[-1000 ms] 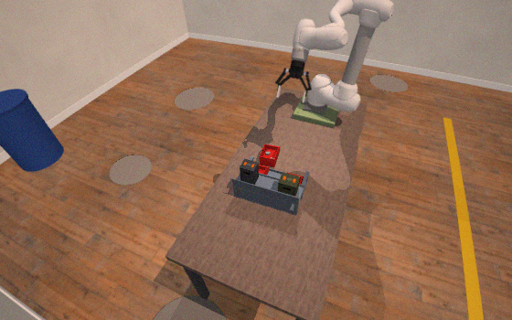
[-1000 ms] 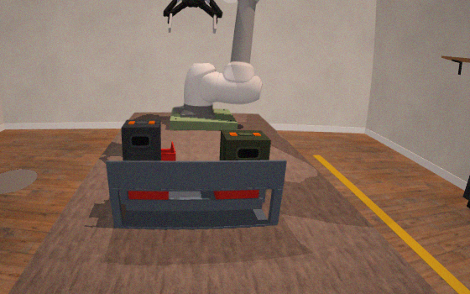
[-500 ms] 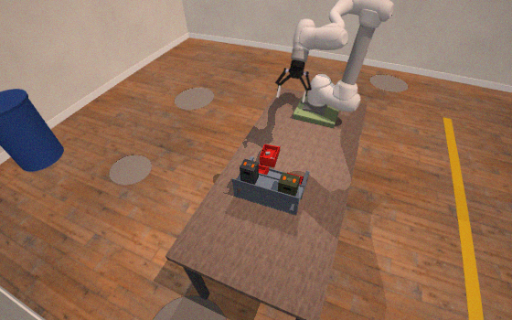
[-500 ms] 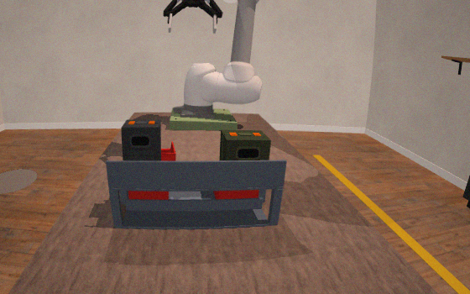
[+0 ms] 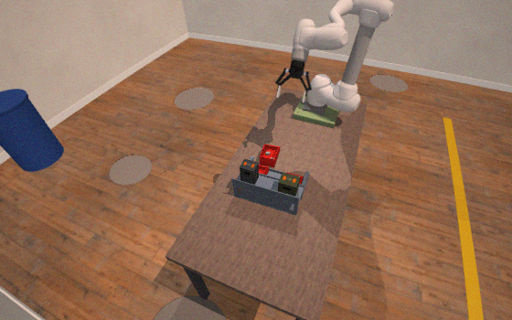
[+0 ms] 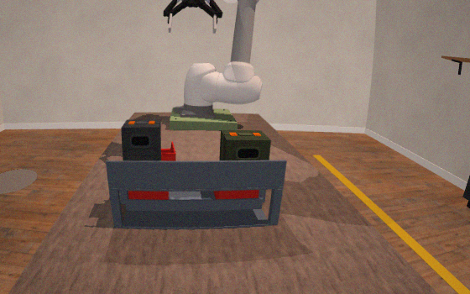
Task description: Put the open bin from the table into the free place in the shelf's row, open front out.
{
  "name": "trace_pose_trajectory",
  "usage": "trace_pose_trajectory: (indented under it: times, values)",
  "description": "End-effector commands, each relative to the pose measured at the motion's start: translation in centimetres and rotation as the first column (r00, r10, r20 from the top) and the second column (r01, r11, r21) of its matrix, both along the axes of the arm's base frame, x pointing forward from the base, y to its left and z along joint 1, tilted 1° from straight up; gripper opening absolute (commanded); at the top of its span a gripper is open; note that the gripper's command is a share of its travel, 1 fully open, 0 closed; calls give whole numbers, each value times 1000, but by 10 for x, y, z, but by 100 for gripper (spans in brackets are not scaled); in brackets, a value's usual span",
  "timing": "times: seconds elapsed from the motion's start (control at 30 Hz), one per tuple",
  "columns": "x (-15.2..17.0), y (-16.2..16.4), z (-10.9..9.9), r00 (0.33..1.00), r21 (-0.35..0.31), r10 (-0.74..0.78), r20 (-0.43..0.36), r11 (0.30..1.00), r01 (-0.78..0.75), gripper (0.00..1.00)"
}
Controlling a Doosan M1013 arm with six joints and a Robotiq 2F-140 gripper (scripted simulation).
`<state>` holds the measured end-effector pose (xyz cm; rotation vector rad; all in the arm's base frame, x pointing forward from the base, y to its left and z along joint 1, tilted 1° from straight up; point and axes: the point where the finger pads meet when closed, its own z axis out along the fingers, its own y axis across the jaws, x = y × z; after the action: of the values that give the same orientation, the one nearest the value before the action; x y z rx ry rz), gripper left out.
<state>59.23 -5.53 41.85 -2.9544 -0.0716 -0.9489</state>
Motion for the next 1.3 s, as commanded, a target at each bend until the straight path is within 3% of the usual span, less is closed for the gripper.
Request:
trace_pose_trajectory:
  times: [0.0, 0.37, 0.53, 0.7, 0.77, 1.27]
  values:
    - [0, 0, 0, 1000, 0, 0, 0, 1000, 0, 100]
    - [4, -2, -11, 1000, -2, 3, -25, 1000, -3, 100]
    - [13, -6, -35, 997, -5, 10, -79, 1000, -11, 100]
    - [24, -12, -73, 986, -11, 21, -164, 1000, -23, 100]
    - [24, -12, -73, 986, -11, 21, -164, 1000, -23, 100]
    - [47, -32, -216, 885, -26, 59, -462, 996, -80, 100]
